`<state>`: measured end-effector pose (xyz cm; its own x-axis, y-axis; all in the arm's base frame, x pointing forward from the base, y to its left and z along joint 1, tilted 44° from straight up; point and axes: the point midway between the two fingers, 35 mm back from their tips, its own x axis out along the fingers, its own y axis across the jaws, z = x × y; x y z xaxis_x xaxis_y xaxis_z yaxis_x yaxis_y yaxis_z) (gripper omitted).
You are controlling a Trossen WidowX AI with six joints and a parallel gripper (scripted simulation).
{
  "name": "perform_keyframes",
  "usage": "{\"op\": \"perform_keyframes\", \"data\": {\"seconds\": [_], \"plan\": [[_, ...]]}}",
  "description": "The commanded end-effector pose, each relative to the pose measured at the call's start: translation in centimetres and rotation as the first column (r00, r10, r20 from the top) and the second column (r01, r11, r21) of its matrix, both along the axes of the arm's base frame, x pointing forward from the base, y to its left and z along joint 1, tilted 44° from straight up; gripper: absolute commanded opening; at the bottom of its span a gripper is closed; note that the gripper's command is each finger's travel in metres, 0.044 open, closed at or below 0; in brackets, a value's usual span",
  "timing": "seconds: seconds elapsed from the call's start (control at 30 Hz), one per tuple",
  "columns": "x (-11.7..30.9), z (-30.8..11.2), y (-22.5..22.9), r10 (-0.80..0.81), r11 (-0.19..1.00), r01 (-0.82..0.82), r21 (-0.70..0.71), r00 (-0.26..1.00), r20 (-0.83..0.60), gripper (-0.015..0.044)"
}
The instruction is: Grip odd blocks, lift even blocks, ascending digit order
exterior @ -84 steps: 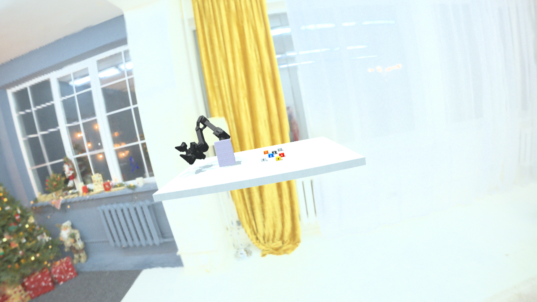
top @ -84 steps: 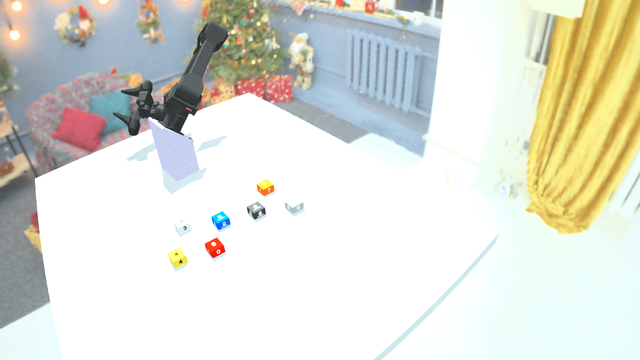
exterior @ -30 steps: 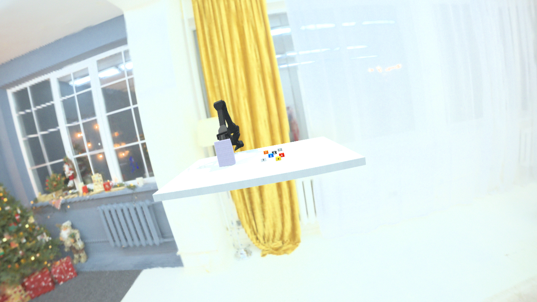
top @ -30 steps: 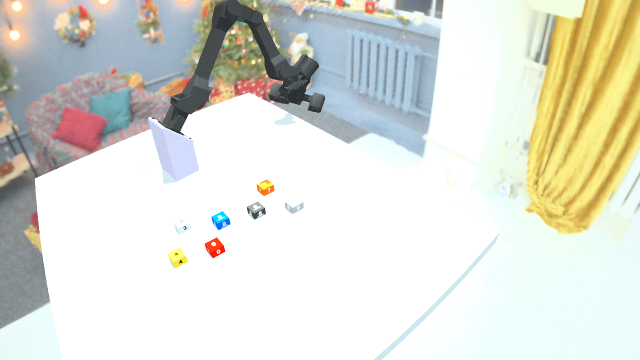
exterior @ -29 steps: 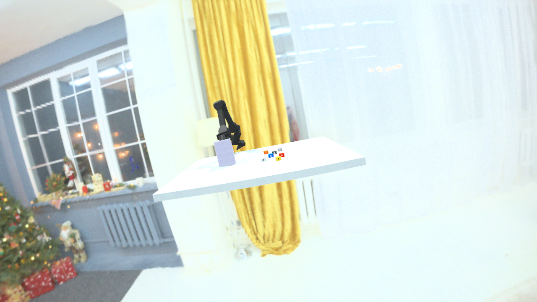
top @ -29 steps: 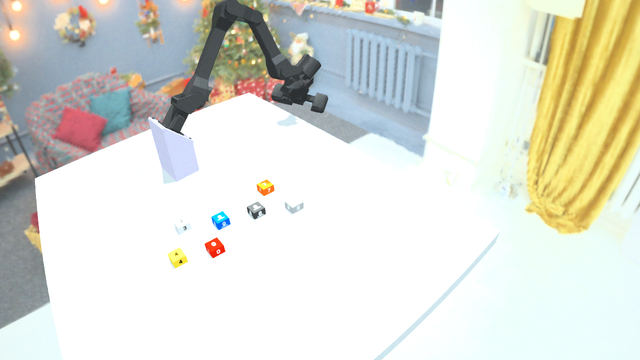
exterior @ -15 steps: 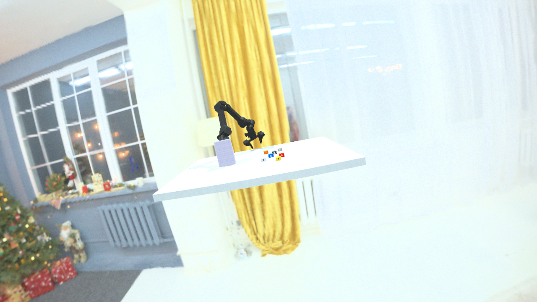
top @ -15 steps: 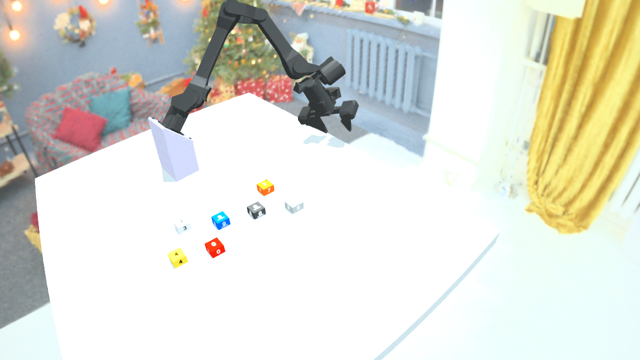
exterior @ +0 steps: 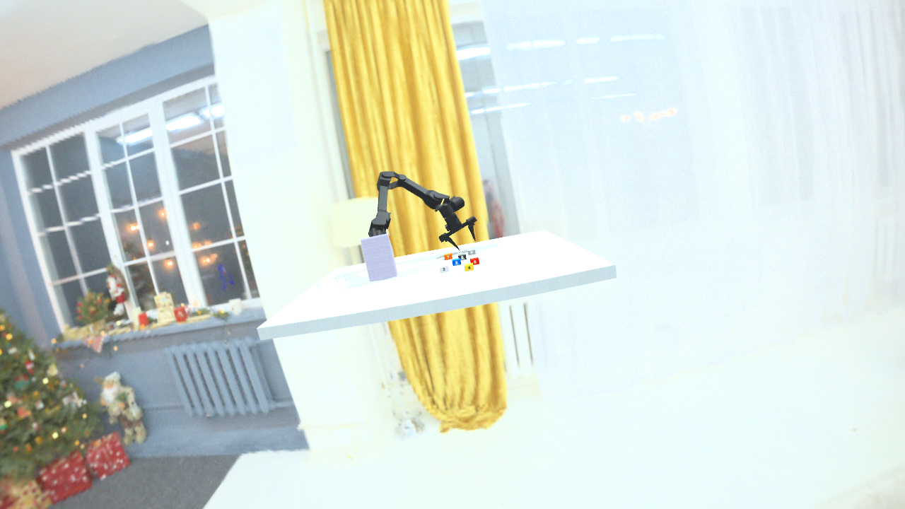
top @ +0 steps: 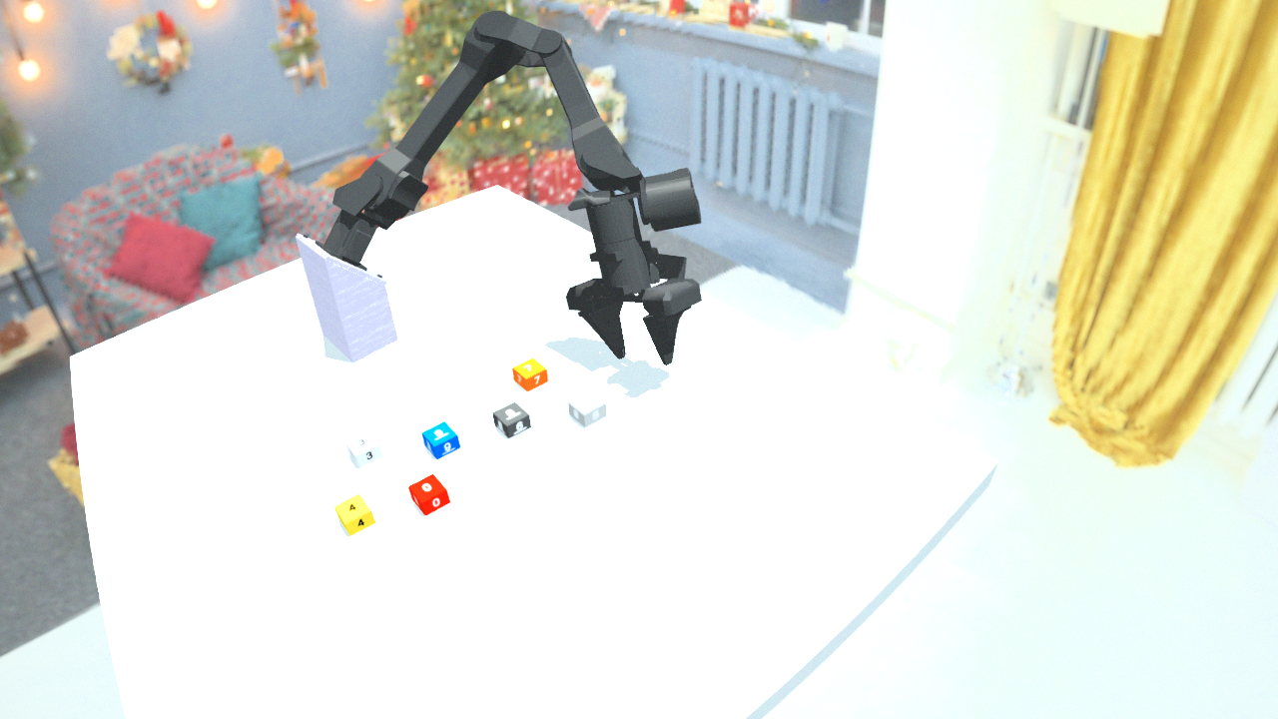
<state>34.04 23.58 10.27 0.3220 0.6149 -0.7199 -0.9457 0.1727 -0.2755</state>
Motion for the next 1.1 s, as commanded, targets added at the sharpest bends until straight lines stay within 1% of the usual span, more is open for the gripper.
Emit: {"op": "perform_keyframes", "data": {"seconds": [0.0,0.13,0.23,0.4,0.53,0.7,0.77,0.83,1.07], "plan": [[1.1,-4.8,-5.5,-0.122,0.992,0.112,-0.064,0.975,-0.187,0.0400],[0.6,-9.0,-10.8,-0.252,0.968,0.226,-0.113,0.889,-0.381,0.0400],[-0.6,-11.9,-14.7,-0.342,0.938,0.314,-0.146,0.778,-0.527,0.0400],[-4.0,-15.5,-20.3,-0.433,0.870,0.454,-0.191,0.520,-0.736,0.0400],[-7.1,-17.3,-23.4,-0.433,0.797,0.562,-0.221,0.276,-0.858,0.0400],[-8.7,-16.5,-29.6,-0.478,0.623,0.712,-0.324,0.019,-0.878,0.0400],[-9.3,-16.2,-31.2,-0.474,0.572,0.741,-0.352,-0.052,-0.879,0.0400],[-9.7,-16.1,-31.9,-0.470,0.546,0.753,-0.366,-0.086,-0.879,0.0400],[-9.7,-16.1,-32.0,-0.469,0.543,0.755,-0.368,-0.091,-0.878,0.0400]]}}
